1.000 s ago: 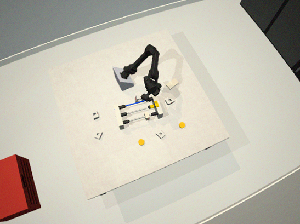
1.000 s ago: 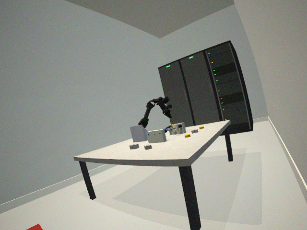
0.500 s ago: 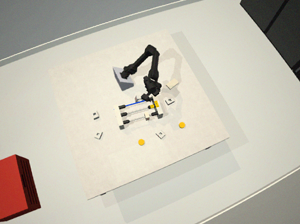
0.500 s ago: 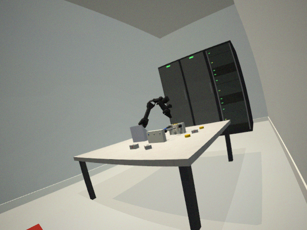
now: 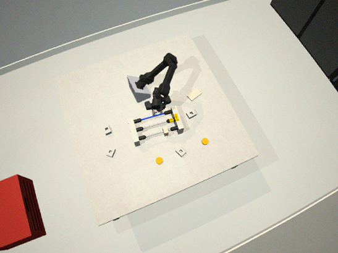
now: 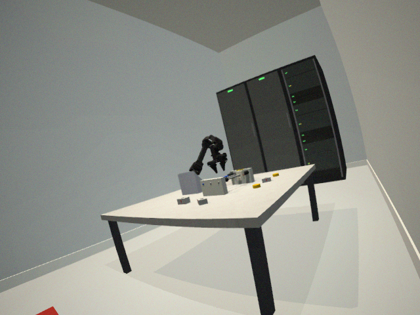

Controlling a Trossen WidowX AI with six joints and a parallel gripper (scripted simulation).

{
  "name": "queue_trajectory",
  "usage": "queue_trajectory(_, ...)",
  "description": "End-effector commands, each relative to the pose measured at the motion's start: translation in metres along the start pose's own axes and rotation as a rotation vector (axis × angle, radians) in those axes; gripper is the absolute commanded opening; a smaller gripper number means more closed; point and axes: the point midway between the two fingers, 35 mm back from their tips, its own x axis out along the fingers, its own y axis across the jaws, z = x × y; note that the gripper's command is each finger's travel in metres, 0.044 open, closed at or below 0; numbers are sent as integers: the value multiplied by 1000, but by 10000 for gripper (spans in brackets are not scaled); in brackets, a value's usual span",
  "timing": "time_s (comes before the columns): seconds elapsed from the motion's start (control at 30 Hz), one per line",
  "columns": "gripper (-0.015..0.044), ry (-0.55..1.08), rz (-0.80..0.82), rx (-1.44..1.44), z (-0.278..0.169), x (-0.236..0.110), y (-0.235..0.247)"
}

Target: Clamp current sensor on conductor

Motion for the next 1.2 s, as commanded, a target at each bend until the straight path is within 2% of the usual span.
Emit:
queue_trajectory(0.0, 440, 74, -23, 104, -21, 5, -12)
queue_trajectory(1.17, 440, 73, -23, 104, -23, 55, -13)
